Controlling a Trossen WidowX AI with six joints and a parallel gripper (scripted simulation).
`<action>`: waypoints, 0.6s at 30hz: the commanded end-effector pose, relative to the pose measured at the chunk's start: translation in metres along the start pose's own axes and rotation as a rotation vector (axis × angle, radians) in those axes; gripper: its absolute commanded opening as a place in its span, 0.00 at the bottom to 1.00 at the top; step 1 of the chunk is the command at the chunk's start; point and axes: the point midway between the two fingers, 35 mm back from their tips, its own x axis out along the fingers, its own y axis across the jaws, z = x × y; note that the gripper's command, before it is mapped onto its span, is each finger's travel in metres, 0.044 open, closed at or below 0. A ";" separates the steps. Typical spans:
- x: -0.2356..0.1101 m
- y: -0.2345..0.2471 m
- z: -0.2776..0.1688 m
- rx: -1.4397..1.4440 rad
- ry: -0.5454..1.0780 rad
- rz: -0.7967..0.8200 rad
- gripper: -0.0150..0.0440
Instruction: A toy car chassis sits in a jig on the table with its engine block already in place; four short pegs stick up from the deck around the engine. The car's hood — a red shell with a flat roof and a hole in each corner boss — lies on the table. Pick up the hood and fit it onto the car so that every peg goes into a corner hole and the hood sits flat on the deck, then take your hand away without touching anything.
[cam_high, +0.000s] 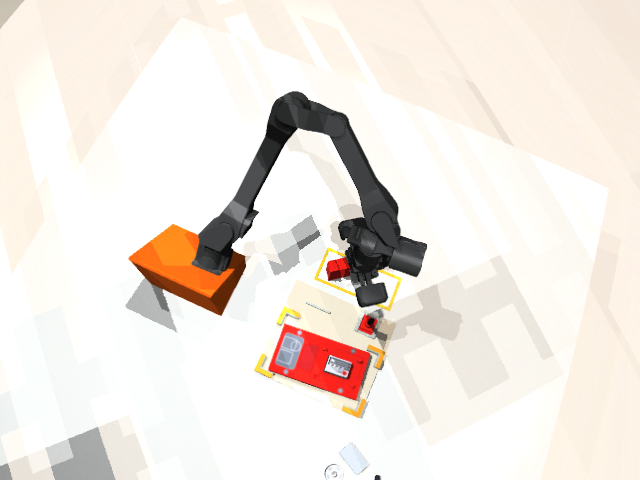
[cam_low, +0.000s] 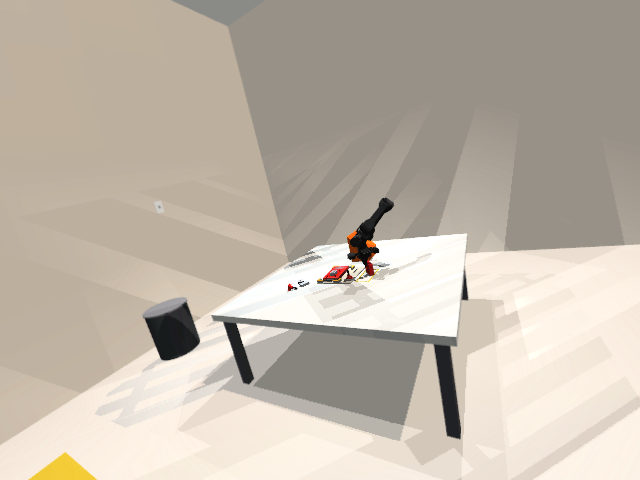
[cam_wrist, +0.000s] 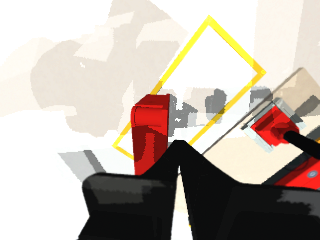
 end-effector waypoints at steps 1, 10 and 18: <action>0.001 0.003 -0.002 0.008 0.004 0.002 0.25; 0.001 0.010 -0.002 0.008 0.004 0.002 0.25; 0.001 0.015 -0.002 0.008 0.004 0.002 0.25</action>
